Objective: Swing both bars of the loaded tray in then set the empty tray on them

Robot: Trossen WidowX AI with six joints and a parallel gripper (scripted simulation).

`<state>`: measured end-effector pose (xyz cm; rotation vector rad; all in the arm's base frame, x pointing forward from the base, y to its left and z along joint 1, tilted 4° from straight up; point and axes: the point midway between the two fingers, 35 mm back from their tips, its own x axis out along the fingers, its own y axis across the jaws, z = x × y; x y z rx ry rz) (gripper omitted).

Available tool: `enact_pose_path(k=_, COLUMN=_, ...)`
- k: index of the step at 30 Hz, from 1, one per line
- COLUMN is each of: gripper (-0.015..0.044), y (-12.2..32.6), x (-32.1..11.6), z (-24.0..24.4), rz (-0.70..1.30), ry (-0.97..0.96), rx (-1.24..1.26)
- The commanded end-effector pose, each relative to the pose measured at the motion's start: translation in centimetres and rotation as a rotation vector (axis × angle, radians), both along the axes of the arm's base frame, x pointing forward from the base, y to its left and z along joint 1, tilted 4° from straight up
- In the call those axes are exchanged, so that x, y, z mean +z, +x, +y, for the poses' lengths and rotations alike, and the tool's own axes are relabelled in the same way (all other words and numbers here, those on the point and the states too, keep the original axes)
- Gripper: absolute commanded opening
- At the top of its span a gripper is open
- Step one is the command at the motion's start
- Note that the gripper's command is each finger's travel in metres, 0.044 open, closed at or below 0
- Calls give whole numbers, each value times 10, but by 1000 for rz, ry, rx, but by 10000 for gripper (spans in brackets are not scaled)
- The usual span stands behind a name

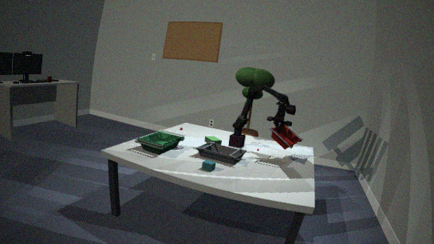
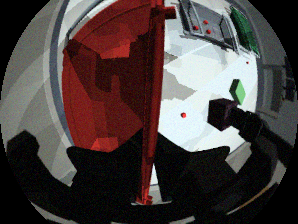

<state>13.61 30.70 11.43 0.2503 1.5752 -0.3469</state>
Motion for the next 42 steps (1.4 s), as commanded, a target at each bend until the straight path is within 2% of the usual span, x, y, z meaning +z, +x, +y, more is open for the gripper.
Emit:
enact_pose_path(k=1, gripper=0, y=2, x=7, z=4, rz=-10, ry=25, rx=4)
enact_pose_path(k=7, gripper=0, y=4, x=7, z=3, rz=-10, ry=24, rx=-5)
enact_pose_path(k=42, gripper=0, y=117, x=11, z=-86, rz=-44, ry=15, rx=-484)
